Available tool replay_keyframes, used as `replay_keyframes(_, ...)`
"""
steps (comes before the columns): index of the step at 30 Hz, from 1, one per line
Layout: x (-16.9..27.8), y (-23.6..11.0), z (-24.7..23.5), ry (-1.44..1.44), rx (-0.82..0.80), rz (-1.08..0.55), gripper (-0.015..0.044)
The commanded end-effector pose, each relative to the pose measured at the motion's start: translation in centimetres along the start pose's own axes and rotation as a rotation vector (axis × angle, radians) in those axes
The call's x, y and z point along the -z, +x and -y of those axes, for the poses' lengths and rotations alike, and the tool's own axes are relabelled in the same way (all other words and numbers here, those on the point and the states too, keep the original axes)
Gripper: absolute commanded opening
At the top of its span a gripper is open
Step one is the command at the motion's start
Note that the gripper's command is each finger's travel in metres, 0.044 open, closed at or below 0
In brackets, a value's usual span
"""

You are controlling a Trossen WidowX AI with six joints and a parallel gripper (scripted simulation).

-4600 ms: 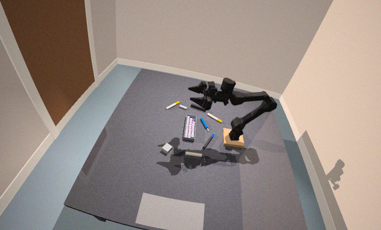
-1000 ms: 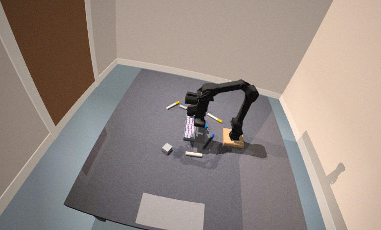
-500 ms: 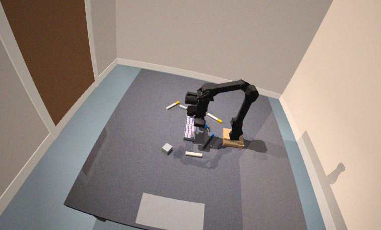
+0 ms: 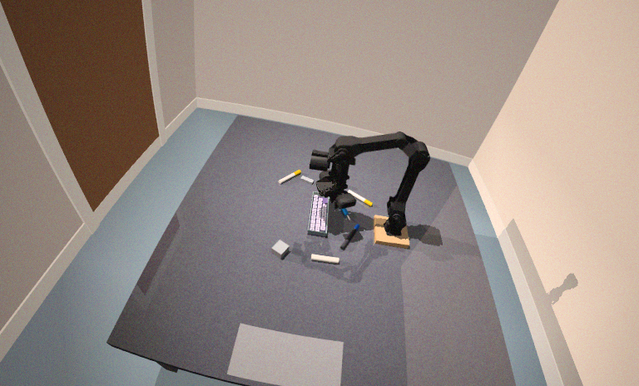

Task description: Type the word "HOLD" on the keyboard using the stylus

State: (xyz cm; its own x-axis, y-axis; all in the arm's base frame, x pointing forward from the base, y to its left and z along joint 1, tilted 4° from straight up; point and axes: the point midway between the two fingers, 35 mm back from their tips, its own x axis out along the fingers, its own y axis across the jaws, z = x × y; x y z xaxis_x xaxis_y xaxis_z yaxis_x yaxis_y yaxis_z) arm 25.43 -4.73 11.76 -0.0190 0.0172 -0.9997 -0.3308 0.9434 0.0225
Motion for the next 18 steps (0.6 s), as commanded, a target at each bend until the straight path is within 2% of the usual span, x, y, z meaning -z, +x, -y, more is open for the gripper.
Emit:
replay_keyframes(1, 1.7, 0.7, 1.2, -0.309, -0.083, -0.012, 0.0150)
replay_keyframes(9, 4.9, 1.6, 2.9, -0.890, -0.232, 0.080, 0.0150)
replay_keyframes(18, 8.2, 2.3, 4.2, -1.498, -0.290, 0.339, 0.0150)
